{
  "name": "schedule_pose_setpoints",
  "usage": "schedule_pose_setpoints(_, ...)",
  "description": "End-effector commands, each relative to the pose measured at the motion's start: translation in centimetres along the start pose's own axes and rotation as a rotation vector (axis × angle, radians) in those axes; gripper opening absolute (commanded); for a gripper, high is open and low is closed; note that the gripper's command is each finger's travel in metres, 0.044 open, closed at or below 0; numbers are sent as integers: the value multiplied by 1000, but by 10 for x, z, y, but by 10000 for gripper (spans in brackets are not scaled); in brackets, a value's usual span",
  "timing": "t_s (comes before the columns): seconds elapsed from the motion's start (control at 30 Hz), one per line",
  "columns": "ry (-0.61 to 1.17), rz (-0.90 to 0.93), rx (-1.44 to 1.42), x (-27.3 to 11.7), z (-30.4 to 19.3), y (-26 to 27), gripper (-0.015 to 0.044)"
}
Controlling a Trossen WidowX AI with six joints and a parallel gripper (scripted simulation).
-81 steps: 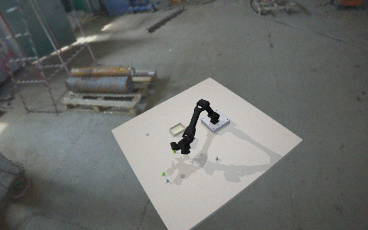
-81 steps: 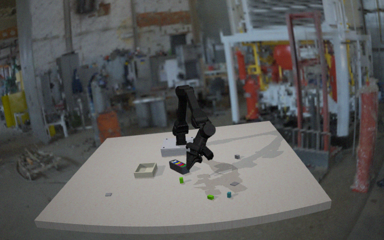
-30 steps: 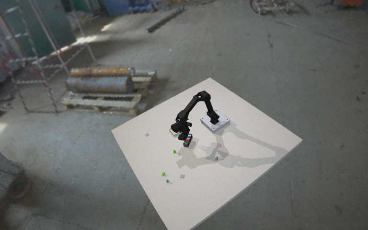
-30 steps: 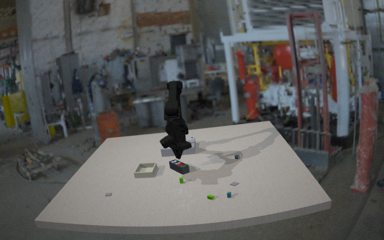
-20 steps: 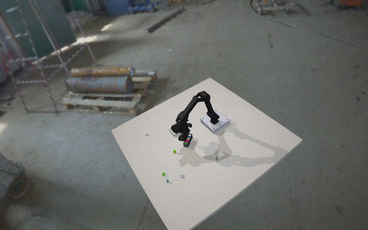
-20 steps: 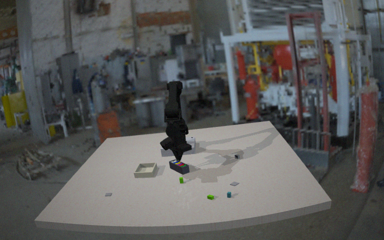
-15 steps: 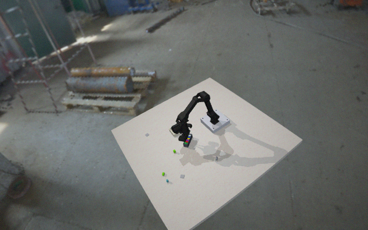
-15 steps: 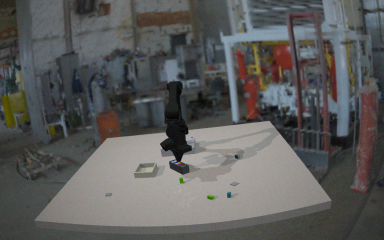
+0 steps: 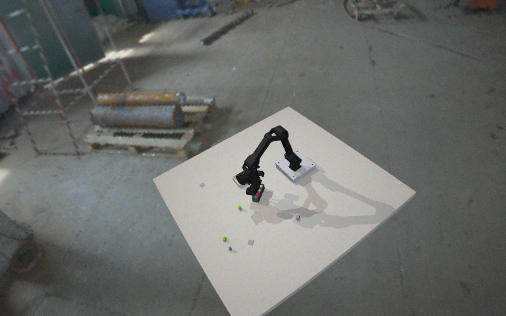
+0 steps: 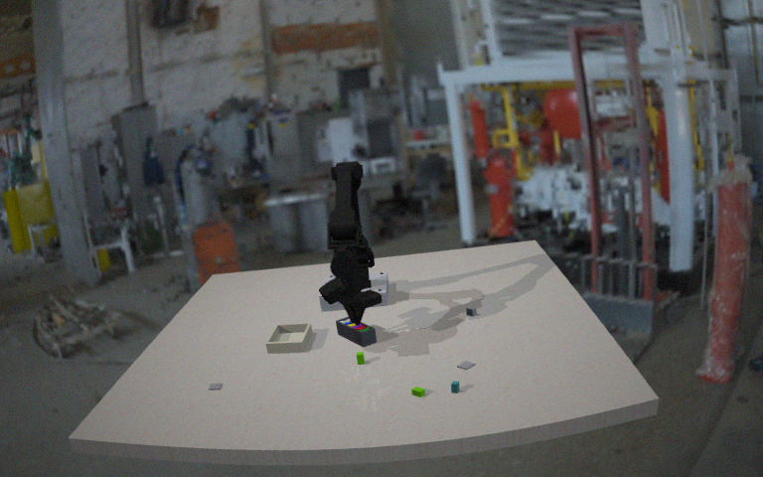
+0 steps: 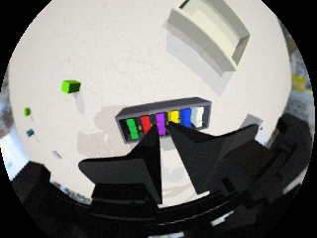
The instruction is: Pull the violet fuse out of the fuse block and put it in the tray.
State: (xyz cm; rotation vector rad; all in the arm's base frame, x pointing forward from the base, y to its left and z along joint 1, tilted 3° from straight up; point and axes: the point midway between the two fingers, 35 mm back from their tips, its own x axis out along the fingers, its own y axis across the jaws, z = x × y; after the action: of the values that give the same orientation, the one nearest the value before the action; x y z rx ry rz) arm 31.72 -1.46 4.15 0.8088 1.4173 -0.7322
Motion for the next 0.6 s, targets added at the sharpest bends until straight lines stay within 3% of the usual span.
schedule_pose_setpoints(0.0,4,4,4,0,-1,1,66)
schedule_pose_setpoints(0.57,4,4,4,10,-1,1,66)
